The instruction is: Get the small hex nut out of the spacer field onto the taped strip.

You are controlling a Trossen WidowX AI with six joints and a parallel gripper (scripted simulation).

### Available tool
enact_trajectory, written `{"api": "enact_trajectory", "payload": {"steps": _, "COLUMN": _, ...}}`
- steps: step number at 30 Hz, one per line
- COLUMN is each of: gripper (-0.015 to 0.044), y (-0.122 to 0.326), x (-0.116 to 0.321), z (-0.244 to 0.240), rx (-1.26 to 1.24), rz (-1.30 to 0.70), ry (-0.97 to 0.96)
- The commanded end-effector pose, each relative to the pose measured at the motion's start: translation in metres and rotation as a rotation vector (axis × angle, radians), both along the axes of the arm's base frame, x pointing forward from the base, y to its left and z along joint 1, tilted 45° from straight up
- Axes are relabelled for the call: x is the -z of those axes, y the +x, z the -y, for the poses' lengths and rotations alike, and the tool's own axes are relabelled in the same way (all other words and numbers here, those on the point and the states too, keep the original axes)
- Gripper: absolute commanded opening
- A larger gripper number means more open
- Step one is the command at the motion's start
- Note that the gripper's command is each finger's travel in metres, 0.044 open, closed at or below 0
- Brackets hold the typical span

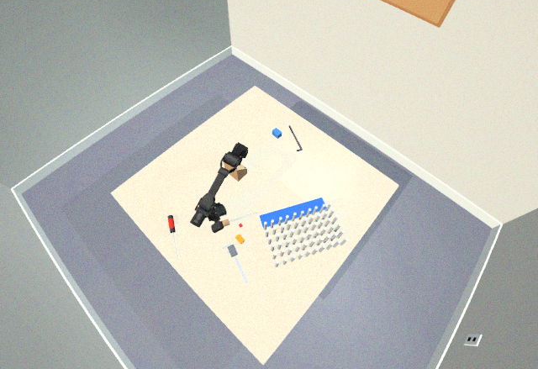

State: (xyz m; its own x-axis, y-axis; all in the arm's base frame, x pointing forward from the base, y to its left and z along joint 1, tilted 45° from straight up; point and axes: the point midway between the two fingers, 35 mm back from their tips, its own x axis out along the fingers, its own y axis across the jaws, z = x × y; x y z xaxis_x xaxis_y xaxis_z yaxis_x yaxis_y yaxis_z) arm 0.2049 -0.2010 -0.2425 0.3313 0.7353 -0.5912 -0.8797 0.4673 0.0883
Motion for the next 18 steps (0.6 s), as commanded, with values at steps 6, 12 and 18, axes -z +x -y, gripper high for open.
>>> {"api": "enact_trajectory", "payload": {"steps": 6, "gripper": 0.028, "y": -0.0003, "x": 0.0102, "z": -0.0127, "rx": 0.004, "rz": -0.003, "ry": 0.008}}
{"api": "enact_trajectory", "payload": {"steps": 12, "gripper": 0.0228, "y": -0.0005, "x": 0.0128, "z": -0.0155, "rx": 0.004, "rz": -0.003, "ry": 0.008}}
{"api": "enact_trajectory", "payload": {"steps": 18, "gripper": 0.0168, "y": -0.0005, "x": 0.0128, "z": -0.0155, "rx": 0.004, "rz": -0.003, "ry": 0.008}}
